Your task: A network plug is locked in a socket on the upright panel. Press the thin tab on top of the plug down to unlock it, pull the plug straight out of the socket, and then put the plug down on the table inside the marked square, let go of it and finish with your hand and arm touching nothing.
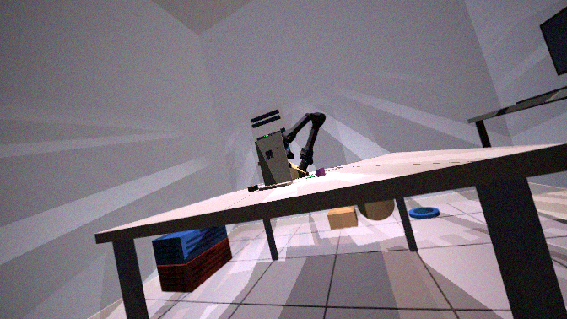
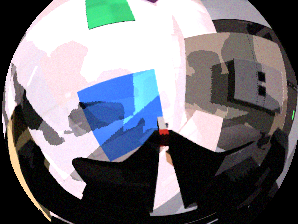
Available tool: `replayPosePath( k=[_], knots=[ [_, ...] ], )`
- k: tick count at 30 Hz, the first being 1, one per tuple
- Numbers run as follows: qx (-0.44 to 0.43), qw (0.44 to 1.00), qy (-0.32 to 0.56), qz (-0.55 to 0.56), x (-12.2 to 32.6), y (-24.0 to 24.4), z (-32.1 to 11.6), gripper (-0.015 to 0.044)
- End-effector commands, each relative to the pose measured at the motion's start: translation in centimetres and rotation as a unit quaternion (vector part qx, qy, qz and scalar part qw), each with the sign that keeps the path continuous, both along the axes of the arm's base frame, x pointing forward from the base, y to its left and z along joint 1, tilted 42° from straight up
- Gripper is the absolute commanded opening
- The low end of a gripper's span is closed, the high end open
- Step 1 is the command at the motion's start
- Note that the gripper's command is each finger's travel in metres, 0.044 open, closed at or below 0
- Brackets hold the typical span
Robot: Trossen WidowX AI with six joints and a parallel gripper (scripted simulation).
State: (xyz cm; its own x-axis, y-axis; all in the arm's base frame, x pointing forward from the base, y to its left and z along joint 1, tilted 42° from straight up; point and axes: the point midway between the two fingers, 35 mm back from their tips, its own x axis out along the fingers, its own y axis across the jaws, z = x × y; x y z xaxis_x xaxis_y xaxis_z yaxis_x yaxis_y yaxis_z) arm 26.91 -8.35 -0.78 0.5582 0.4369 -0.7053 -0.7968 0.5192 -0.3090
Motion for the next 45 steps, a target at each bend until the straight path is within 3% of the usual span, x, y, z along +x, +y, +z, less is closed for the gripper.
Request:
replayPosePath(
  k=[1,45],
  knots=[
    [0.001,1.000,0.001,-0.001,0.0,0.4,-0.5,0.0000],
    [0.002,1.000,-0.001,-0.001,0.0,3.5,-3.6,0.0000]
  ],
)
